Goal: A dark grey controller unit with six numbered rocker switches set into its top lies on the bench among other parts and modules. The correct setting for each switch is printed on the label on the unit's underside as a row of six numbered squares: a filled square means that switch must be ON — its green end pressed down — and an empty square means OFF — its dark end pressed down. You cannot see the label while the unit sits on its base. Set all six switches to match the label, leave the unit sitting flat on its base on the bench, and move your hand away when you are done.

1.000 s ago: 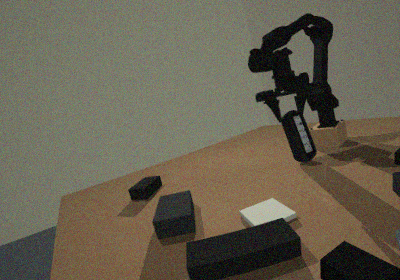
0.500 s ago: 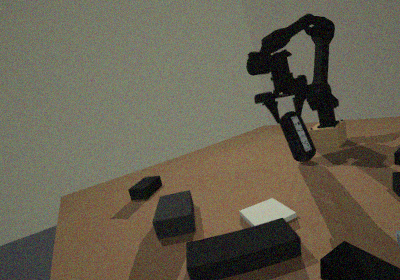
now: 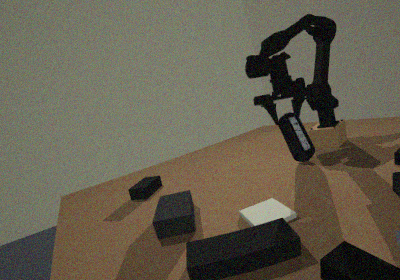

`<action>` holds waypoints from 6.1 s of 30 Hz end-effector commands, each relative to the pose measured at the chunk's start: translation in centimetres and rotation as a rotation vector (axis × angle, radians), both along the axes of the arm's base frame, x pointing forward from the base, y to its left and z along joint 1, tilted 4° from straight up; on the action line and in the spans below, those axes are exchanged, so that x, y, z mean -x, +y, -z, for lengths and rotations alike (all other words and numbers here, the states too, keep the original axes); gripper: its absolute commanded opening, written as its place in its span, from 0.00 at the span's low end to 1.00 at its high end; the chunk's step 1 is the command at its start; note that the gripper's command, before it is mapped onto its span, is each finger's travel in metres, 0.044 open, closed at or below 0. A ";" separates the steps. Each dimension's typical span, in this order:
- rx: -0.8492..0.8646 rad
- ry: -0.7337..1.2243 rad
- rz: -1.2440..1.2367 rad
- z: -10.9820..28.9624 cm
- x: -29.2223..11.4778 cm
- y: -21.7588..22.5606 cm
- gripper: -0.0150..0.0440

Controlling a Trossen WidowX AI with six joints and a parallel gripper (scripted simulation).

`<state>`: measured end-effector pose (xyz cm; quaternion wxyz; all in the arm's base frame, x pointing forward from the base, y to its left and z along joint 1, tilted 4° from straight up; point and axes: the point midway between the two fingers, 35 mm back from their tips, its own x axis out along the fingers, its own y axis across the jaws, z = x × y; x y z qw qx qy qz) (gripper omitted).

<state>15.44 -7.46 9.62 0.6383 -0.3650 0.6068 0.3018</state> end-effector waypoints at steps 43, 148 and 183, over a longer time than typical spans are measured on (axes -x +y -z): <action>-0.007 0.010 -0.008 2.7 1.7 -2.3 0.83; -0.004 0.013 -0.008 10.1 3.2 -5.8 0.83; 0.019 0.010 -0.009 9.5 2.4 -5.4 1.00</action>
